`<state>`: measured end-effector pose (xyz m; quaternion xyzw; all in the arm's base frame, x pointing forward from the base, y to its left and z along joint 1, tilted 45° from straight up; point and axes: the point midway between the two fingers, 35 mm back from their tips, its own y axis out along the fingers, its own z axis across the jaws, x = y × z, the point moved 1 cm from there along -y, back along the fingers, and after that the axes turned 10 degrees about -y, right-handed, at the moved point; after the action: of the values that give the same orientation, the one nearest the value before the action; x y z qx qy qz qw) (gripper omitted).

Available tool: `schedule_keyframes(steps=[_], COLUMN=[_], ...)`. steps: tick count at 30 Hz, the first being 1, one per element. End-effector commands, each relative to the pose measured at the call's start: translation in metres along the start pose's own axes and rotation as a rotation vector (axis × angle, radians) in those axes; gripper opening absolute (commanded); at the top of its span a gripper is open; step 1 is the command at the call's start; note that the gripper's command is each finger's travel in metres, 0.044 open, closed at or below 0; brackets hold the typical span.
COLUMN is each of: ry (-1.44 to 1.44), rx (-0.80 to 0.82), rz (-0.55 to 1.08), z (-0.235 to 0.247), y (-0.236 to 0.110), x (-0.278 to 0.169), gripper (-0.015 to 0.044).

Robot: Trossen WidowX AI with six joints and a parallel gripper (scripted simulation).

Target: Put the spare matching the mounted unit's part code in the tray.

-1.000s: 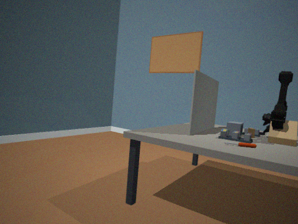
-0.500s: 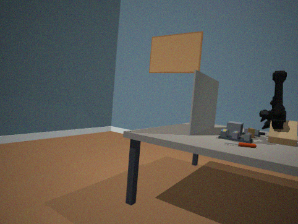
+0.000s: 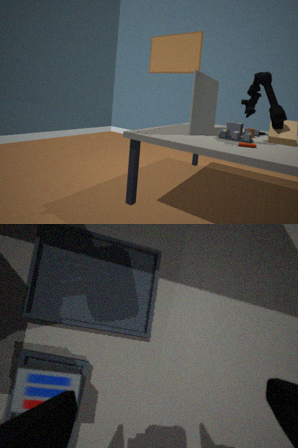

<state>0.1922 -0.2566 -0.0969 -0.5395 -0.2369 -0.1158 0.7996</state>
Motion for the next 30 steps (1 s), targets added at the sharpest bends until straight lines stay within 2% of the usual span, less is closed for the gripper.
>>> schedule_keyframes(steps=[1,8,16,30], ry=[0.070,0.167,0.277,0.281], rx=[0.107,0.234,0.351,0.354], rz=[0.035,0.118,0.250,0.254], z=[0.004,0.035,0.100,0.102], y=[-0.010,-0.024,-0.044,-0.044], x=[0.068,0.150,0.232,0.235], gripper=[0.0440,0.0440,0.0440,0.0440])
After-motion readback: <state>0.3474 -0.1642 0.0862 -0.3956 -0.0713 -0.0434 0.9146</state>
